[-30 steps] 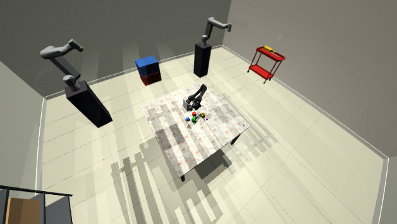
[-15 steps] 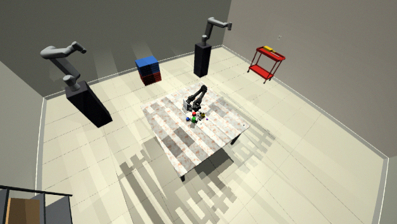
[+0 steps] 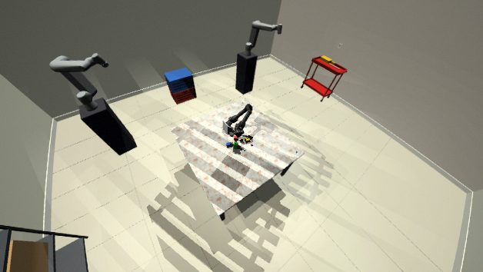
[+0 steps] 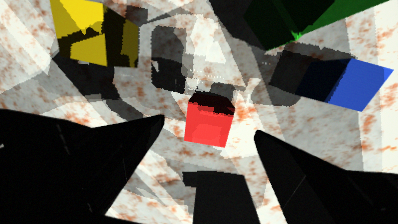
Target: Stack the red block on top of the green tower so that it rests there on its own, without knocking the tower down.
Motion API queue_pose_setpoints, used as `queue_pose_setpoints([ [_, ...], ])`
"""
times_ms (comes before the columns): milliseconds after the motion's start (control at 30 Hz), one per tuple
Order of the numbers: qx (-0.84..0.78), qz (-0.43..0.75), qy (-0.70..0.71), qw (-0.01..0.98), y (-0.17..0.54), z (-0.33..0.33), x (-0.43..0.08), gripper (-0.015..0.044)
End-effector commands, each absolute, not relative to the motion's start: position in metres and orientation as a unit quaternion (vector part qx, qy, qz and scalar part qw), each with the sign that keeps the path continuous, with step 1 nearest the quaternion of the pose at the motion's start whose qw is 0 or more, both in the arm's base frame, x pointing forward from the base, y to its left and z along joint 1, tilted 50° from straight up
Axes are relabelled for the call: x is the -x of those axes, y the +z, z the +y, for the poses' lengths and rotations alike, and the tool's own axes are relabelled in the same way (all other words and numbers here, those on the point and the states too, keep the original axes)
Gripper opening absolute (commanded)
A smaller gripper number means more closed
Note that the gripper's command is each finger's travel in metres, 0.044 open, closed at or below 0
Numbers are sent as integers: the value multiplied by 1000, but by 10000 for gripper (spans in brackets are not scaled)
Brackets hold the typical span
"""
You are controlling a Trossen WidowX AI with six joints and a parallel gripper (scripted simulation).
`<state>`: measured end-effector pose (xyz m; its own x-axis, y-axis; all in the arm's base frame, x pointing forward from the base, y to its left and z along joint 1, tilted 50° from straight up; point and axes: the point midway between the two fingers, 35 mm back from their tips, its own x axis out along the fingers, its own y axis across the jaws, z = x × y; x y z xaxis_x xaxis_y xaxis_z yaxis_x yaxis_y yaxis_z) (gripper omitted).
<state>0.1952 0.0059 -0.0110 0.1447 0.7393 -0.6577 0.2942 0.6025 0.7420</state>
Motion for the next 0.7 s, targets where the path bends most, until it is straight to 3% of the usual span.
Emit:
queue_pose_setpoints([
  [0,-415,632,174,631,-16,12,-194,440],
  [667,-415,632,175,630,-36,37,-198,440],
])
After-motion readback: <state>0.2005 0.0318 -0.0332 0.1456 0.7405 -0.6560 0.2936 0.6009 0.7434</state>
